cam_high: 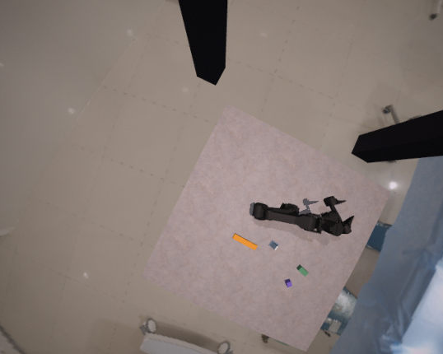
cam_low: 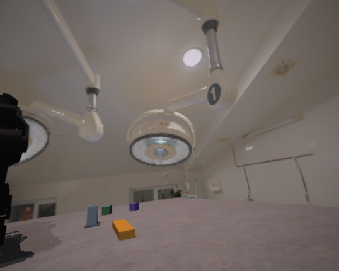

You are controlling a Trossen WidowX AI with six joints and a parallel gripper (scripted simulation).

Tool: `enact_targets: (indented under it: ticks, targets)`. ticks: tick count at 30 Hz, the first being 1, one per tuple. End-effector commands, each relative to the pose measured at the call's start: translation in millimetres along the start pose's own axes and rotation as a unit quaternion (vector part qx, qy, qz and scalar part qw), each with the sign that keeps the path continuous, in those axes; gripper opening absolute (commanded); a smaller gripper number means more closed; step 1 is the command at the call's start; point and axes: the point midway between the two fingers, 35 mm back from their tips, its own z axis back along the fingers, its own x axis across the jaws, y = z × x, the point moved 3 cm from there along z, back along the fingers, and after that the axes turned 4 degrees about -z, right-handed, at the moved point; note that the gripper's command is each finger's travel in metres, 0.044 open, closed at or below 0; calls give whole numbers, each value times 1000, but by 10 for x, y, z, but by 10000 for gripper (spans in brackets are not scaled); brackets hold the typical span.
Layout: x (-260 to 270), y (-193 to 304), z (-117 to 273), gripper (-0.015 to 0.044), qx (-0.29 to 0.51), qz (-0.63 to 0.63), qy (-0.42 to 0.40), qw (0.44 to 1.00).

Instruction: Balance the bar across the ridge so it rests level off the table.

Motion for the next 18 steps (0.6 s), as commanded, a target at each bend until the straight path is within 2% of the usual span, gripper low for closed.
enact_targets:
  ticks: [1,3,4,18]
  targets:
    - [7,-3,-2,374,-1,1,-2,1000]
    - [60,-30,-21,321,-11,6,-13,1000]
    - [100,-50,-33,315,-19,11,-22,1000]
    - [555,-181,-48,315,-106,144,-101,979]
